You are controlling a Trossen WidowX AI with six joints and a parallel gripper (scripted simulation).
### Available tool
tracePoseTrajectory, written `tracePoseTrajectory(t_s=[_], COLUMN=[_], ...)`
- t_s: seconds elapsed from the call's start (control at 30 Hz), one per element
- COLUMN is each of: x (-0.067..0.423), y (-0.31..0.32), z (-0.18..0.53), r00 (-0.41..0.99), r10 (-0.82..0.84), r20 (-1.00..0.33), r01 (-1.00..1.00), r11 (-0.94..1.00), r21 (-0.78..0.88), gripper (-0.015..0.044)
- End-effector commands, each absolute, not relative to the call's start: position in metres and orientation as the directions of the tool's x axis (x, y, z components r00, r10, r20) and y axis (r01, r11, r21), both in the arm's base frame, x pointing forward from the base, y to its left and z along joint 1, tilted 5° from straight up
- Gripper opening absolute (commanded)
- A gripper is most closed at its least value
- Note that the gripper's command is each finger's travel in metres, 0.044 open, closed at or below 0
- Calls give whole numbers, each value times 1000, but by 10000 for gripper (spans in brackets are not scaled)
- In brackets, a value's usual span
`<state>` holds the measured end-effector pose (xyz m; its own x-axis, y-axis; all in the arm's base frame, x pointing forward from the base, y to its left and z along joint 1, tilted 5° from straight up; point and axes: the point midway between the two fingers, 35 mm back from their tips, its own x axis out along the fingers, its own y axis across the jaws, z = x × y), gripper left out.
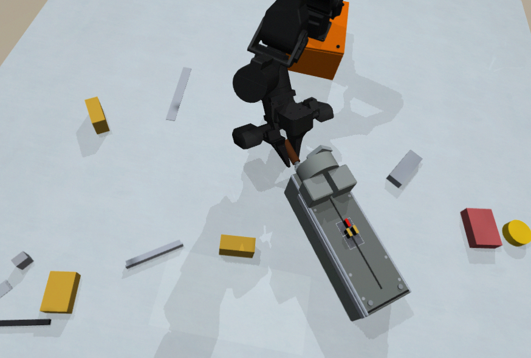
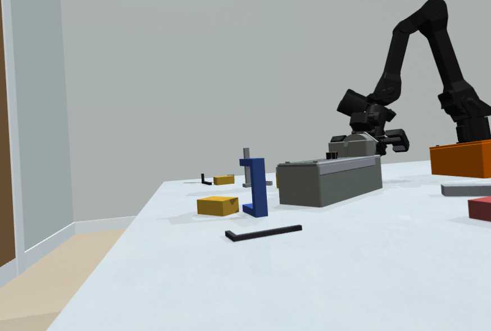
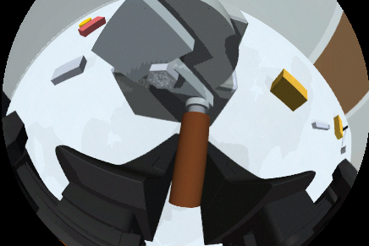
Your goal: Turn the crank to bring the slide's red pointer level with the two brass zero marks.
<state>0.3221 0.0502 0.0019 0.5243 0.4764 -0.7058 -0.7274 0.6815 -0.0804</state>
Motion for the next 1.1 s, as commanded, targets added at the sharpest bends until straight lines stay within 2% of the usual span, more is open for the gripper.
tracePoseTrajectory(t_s=[0.0,1.07], x=[326,327], y=[46,44], z=[9,32], r00=[544,545], r10=[469,469], r20=[-695,-695], r01=[-720,-720], r11=[687,687], r21=[-101,-101], gripper=[0,0])
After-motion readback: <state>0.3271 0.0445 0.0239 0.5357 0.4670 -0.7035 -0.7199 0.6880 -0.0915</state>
